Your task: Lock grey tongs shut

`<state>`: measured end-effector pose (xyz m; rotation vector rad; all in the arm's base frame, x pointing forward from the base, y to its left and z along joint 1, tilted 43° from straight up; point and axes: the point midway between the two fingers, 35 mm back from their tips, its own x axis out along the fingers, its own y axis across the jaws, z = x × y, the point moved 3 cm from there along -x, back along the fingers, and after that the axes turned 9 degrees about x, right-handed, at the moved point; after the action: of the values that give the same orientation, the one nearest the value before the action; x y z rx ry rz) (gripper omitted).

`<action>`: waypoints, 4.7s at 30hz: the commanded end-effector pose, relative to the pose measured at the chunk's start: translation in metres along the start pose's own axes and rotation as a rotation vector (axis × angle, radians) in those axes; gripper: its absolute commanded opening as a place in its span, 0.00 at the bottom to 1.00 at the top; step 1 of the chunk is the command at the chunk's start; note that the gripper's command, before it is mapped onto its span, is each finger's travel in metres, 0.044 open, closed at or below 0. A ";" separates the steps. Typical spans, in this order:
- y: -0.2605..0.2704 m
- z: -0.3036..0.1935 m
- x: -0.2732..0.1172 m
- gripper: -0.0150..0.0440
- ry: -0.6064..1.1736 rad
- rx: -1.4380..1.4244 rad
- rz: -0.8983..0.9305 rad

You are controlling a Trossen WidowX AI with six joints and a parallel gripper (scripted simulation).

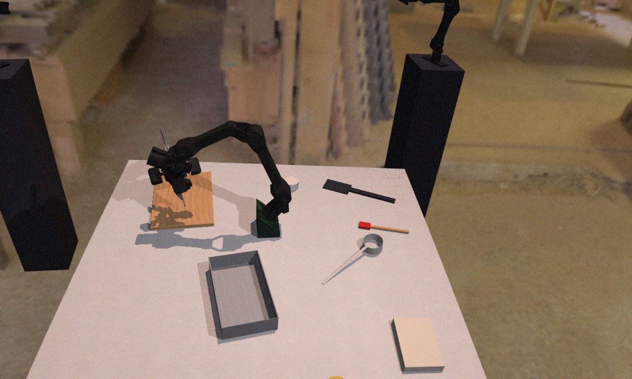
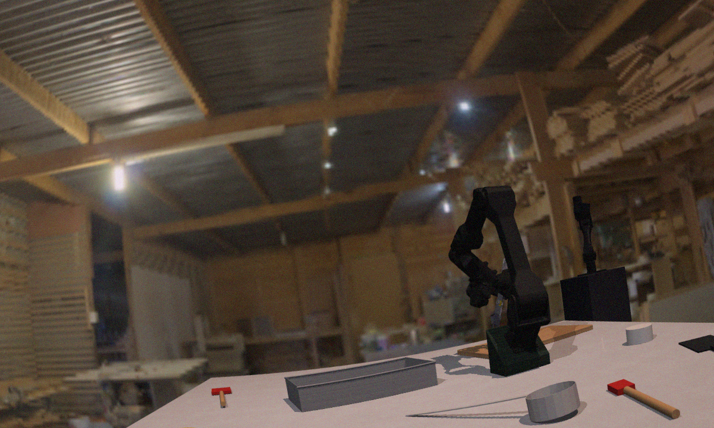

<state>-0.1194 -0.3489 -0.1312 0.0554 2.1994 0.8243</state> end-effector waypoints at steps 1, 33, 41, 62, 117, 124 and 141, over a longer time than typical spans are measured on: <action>0.002 -0.001 -0.009 0.00 0.097 0.013 -0.022; 0.024 0.014 -0.028 0.00 0.381 0.055 -0.056; 0.024 0.014 -0.028 0.00 0.381 0.055 -0.056; 0.020 0.011 -0.025 0.00 0.338 0.045 -0.051; 0.014 -0.042 0.005 0.00 -0.709 0.041 0.090; 0.021 -0.048 0.002 0.00 -0.817 0.059 0.106; 0.020 -0.040 0.011 0.00 -0.817 0.059 0.106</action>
<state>-0.1588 -0.3536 -0.1030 0.4580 1.4490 0.6400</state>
